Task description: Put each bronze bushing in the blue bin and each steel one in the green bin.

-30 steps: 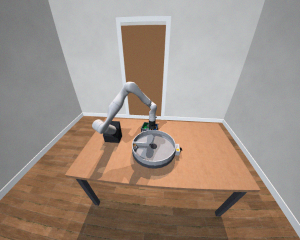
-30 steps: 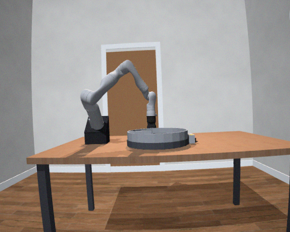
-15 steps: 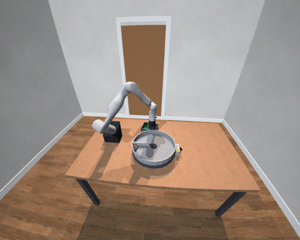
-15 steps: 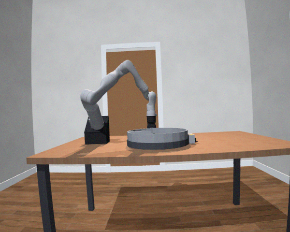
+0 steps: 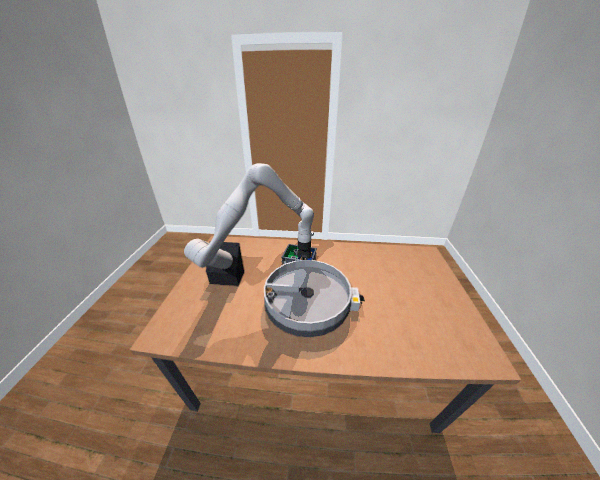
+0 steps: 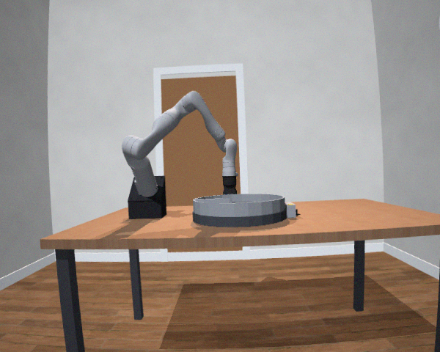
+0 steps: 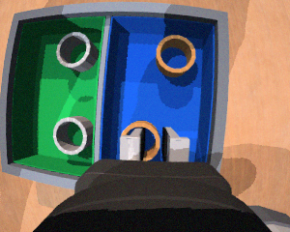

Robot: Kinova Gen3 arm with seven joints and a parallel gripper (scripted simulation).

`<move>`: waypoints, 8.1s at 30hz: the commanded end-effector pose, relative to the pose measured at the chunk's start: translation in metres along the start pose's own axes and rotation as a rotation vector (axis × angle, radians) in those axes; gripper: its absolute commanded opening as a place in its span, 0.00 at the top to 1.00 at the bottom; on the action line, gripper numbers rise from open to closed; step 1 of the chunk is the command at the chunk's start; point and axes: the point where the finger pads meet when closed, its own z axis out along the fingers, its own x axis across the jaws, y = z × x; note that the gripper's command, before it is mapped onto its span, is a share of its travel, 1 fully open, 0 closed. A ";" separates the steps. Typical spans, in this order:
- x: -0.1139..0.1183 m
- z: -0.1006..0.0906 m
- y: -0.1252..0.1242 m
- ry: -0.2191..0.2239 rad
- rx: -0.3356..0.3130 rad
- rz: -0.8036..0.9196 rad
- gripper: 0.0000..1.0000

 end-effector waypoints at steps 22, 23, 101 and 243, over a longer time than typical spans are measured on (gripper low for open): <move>0.001 -0.001 -0.001 0.002 0.002 0.000 0.58; 0.001 -0.001 -0.001 0.002 0.002 0.000 0.58; 0.001 -0.024 0.000 0.001 0.002 0.000 0.58; -0.033 -0.131 0.143 0.001 0.001 0.000 0.60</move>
